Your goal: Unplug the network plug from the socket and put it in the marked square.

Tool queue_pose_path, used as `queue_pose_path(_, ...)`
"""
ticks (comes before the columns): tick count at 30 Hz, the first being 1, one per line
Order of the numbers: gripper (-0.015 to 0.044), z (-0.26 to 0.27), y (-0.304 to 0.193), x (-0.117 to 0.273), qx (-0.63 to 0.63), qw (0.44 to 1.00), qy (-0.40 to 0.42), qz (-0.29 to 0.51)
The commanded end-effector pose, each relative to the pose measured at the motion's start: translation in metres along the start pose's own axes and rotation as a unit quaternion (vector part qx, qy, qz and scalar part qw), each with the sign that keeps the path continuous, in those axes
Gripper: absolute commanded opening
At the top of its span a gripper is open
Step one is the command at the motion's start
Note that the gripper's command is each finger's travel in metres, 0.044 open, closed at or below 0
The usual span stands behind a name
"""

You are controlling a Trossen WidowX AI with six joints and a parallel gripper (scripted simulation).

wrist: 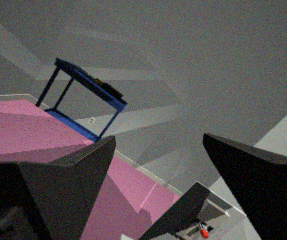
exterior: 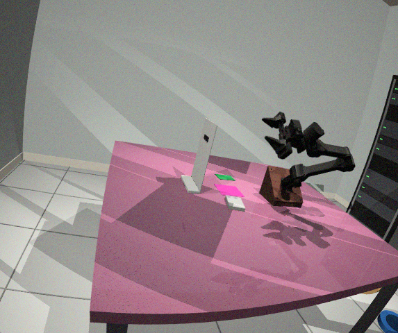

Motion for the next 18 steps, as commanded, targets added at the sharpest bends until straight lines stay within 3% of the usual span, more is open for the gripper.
queue_pose_path(1,0.0374,0.000,-0.001,-0.001,0.001,1.000,0.000,0.000)
queue_pose_path(9,0.0164,-0.019,-0.033,-0.021,0.066,0.998,-0.007,0.016)
queue_pose_path(18,0.0156,-0.045,-0.075,-0.036,0.138,0.990,-0.014,0.036)
Point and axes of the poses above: the point midway between the two fingers, 35 mm back from their tips, its own x axis back along the fingers, its own z axis across the jaws, y = z × x, the point moved 5 cm from there along x, back along the fingers, and after that the axes turned 7 degrees about -x, right-handed, at the moved point
